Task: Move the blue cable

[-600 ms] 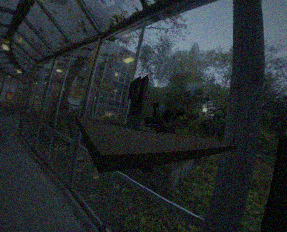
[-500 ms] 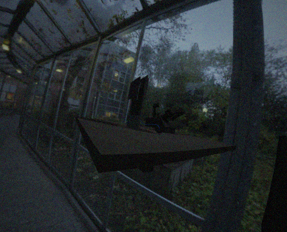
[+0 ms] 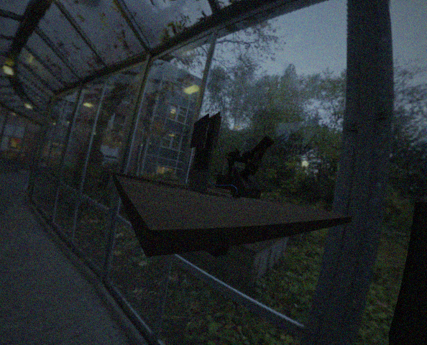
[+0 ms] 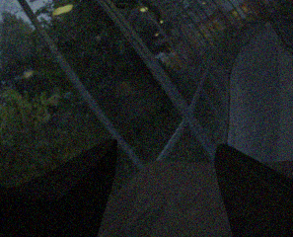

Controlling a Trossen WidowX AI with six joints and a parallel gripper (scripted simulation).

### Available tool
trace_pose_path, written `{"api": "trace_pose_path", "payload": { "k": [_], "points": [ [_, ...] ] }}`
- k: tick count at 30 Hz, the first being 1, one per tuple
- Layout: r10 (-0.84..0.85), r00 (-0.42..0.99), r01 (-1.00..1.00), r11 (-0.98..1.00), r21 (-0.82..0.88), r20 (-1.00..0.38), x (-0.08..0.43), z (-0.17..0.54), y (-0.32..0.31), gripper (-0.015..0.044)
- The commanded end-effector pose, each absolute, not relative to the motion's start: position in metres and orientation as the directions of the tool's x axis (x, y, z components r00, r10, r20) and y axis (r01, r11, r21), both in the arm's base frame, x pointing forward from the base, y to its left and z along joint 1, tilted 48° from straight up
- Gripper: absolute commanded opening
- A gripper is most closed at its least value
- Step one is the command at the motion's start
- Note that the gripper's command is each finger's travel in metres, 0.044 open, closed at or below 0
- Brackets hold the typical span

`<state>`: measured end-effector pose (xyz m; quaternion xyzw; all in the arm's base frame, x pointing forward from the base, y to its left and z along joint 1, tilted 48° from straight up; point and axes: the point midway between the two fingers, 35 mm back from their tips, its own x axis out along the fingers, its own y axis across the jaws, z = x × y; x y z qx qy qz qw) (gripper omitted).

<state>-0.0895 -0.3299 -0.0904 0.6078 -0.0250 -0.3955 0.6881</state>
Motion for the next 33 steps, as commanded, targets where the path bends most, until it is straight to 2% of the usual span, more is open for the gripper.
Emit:
{"api": "trace_pose_path", "payload": {
  "k": [1, 7, 11, 15, 20, 26, 28, 33],
  "points": [
    [-0.494, 0.706, 0.64, 0.136, 0.756, -0.508, -0.046, -0.065, -0.343, 0.0239],
    [-0.405, 0.704, 0.7, 0.537, 0.472, -0.583, 0.041, -0.009, -0.355, 0.0239],
    [-0.382, 0.704, 0.613, 0.753, 0.241, -0.599, 0.101, 0.028, -0.345, 0.0239],
    [-0.376, 0.72, 0.461, 0.887, -0.004, -0.583, 0.157, 0.066, -0.321, 0.0239],
    [-0.373, 0.769, 0.243, 0.922, -0.302, -0.519, 0.215, 0.111, -0.273, 0.0239],
    [-0.338, 0.862, 0.042, 0.792, -0.609, -0.379, 0.261, 0.163, -0.198, 0.0239],
    [-0.322, 0.883, 0.016, 0.746, -0.666, -0.34, 0.267, 0.174, -0.18, 0.0239],
    [-0.32, 0.886, 0.013, 0.74, -0.673, -0.335, 0.273, 0.175, -0.179, 0.0239]
  ]
}}
